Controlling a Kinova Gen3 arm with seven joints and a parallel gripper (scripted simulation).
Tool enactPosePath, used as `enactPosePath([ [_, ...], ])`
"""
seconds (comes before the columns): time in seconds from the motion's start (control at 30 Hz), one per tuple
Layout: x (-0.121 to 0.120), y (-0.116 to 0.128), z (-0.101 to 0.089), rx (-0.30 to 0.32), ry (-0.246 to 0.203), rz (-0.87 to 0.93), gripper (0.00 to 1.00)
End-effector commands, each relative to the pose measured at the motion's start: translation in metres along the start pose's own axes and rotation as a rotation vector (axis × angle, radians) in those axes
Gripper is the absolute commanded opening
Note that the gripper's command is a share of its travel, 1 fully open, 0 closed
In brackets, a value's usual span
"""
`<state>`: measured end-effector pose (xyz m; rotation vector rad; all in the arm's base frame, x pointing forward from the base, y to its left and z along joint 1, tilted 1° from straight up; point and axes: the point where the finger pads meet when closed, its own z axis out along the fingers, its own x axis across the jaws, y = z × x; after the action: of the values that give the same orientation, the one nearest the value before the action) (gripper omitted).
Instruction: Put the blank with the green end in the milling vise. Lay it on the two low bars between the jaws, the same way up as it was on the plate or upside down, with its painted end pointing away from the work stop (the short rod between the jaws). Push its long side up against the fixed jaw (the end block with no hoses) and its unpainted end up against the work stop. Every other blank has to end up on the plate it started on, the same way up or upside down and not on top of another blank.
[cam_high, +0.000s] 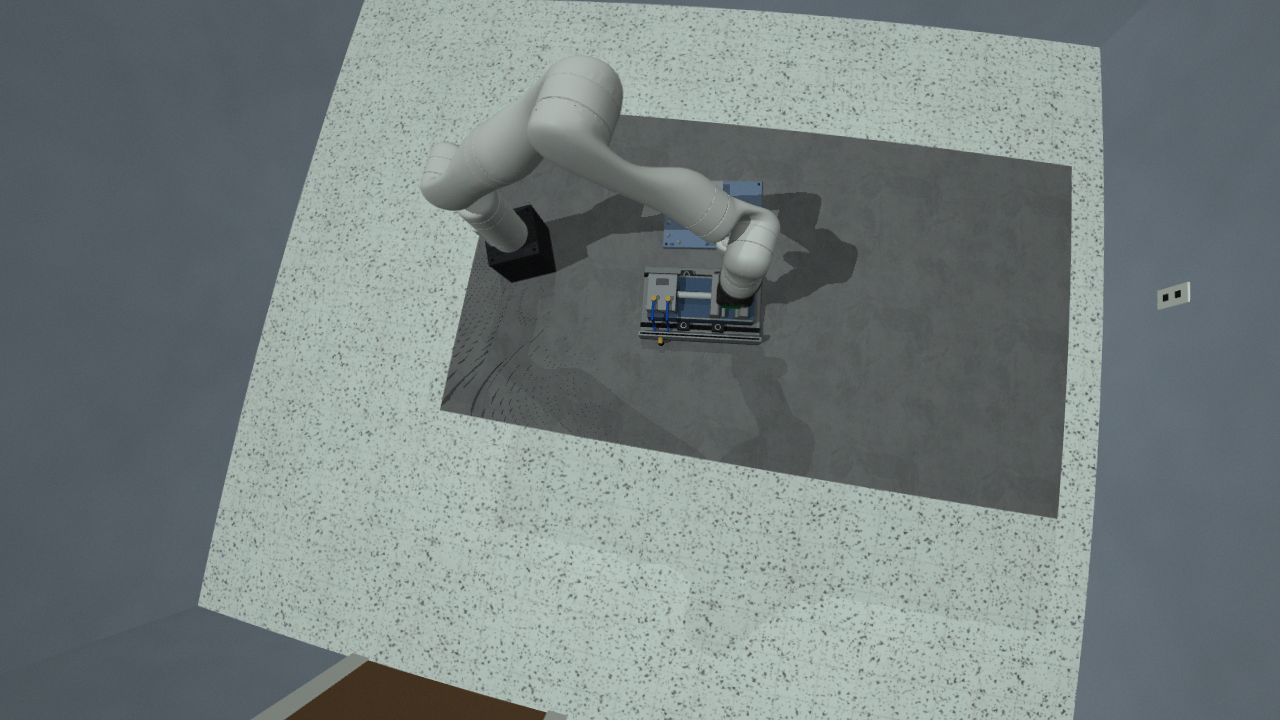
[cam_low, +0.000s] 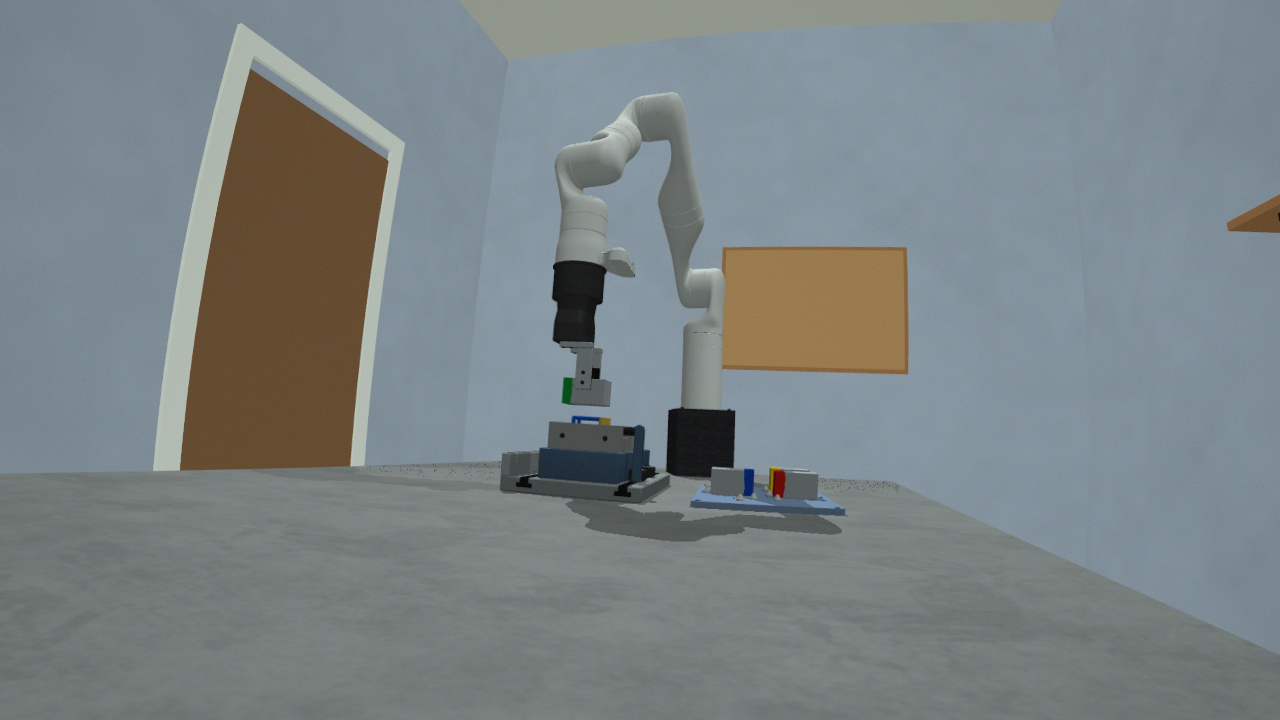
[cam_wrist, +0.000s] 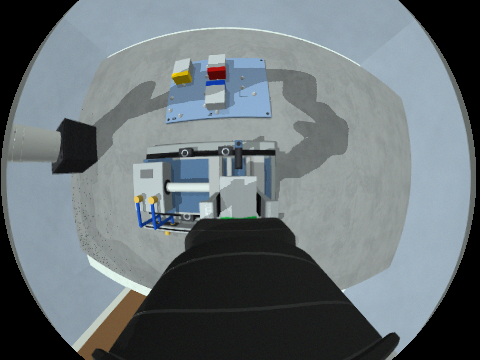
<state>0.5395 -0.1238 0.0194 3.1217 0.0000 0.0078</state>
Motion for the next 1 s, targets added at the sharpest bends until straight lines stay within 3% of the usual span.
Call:
enactPosePath([
  [0.0,0.0008,-0.0007,-0.0017,-0.001,0.003,-0.001,0.0],
  [0.97,-0.0004,-0.0035,0.0034,-0.001,0.003,-0.001,0.0],
])
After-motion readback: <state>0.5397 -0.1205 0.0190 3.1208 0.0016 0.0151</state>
